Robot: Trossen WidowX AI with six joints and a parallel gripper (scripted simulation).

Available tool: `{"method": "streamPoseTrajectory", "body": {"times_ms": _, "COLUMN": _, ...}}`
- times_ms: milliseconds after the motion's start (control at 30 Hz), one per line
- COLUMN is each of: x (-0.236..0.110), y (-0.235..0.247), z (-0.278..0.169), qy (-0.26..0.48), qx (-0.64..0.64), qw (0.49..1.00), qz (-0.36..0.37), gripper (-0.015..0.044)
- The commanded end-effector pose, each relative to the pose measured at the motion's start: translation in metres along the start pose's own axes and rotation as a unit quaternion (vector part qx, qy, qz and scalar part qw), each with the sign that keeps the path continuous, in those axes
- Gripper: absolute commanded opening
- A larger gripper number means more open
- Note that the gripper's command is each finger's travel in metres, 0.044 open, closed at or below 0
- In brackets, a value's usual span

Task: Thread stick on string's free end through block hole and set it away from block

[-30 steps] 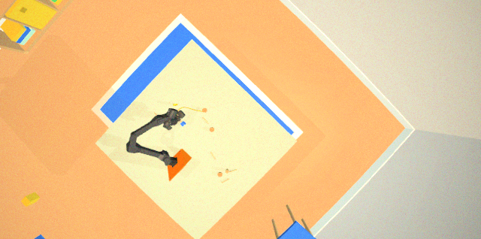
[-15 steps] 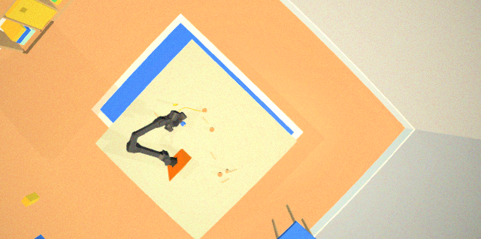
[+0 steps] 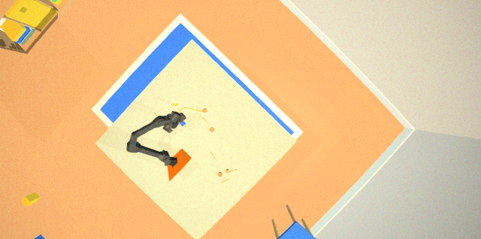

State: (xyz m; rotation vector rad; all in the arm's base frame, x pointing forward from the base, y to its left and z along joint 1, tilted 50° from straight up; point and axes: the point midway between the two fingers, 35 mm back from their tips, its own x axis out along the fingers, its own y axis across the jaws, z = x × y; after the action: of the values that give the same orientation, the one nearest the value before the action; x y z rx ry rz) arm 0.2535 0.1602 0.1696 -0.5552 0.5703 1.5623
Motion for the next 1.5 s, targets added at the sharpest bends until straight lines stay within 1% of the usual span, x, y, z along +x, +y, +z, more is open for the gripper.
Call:
{"method": "streamPoseTrajectory", "body": {"times_ms": 0, "x": -0.046, "y": -0.003, "z": -0.001, "qy": -0.003, "qx": 0.002, "qw": 1.0, "qz": -0.009, "gripper": 0.0123}}
{"method": "streamPoseTrajectory", "body": {"times_ms": 67, "x": -0.056, "y": -0.001, "z": -0.001, "qy": -0.004, "qx": 0.002, "qw": 1.0, "qz": -0.009, "gripper": 0.0123}}
{"method": "streamPoseTrajectory", "body": {"times_ms": 233, "x": -0.053, "y": -0.004, "z": -0.003, "qy": -0.002, "qx": 0.001, "qw": 1.0, "qz": -0.018, "gripper": 0.0123}}
{"method": "streamPoseTrajectory", "body": {"times_ms": 267, "x": -0.053, "y": -0.004, "z": -0.011, "qy": -0.001, "qx": 0.001, "qw": 1.0, "qz": -0.017, "gripper": 0.0123}}
{"method": "streamPoseTrajectory", "body": {"times_ms": 367, "x": -0.049, "y": -0.002, "z": -0.052, "qy": -0.002, "qx": 0.003, "qw": 1.0, "qz": -0.008, "gripper": 0.0123}}
{"method": "streamPoseTrajectory", "body": {"times_ms": 433, "x": -0.048, "y": -0.001, "z": -0.062, "qy": -0.004, "qx": 0.004, "qw": 1.0, "qz": -0.006, "gripper": 0.0123}}
{"method": "streamPoseTrajectory", "body": {"times_ms": 700, "x": -0.044, "y": -0.002, "z": -0.062, "qy": -0.003, "qx": 0.004, "qw": 1.0, "qz": -0.006, "gripper": 0.0123}}
{"method": "streamPoseTrajectory", "body": {"times_ms": 1467, "x": -0.007, "y": -0.005, "z": -0.063, "qy": -0.001, "qx": 0.004, "qw": 1.0, "qz": -0.007, "gripper": 0.0123}}
